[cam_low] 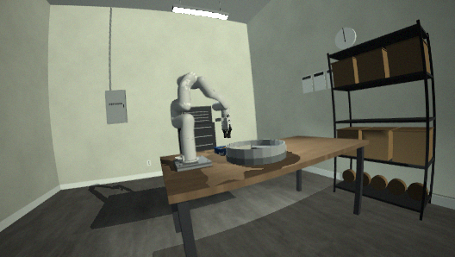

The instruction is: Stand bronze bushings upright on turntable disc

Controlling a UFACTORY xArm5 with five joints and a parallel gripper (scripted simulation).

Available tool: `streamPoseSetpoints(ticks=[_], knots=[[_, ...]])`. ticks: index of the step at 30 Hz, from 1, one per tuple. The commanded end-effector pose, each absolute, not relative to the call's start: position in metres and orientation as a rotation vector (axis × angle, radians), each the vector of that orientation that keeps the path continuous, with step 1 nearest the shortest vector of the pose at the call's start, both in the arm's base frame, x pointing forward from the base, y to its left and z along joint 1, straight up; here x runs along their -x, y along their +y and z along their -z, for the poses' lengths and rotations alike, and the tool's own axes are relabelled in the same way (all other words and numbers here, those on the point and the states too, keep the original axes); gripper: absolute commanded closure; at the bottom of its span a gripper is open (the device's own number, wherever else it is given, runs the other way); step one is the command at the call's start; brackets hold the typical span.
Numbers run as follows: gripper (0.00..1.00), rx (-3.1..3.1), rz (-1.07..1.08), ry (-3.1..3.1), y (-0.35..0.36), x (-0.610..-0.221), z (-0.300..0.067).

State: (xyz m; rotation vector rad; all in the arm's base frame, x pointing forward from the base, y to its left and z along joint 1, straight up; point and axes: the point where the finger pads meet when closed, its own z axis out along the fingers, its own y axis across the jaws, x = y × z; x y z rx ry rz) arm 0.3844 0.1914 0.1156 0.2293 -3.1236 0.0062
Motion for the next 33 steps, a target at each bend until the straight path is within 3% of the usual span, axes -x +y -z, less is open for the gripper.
streamPoseSetpoints(ticks=[1,33], knots=[[0.52,-0.432,-0.003,-3.106,0.1912,-0.3849,-0.1170],[0.52,-1.130,-0.001,-2.925,0.1885,-0.3825,-0.1170]])
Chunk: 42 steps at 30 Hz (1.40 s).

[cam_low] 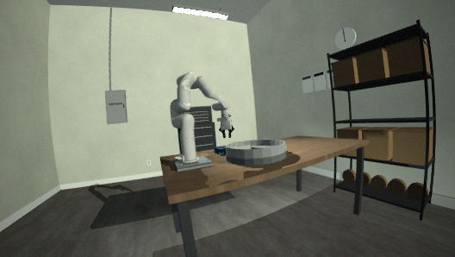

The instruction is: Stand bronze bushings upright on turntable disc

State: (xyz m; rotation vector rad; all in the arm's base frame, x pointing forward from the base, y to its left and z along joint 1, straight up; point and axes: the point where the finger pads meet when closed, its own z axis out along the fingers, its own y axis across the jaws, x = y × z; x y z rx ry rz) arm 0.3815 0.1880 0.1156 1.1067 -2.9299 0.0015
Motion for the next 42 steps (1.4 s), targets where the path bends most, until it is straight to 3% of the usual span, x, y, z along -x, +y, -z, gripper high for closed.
streamPoseSetpoints(ticks=[1,42], knots=[[0.52,-1.136,-0.001,-2.923,0.1884,-0.3825,-0.1170],[0.52,-1.162,-0.001,-2.913,0.1883,-0.3824,-0.1170]])
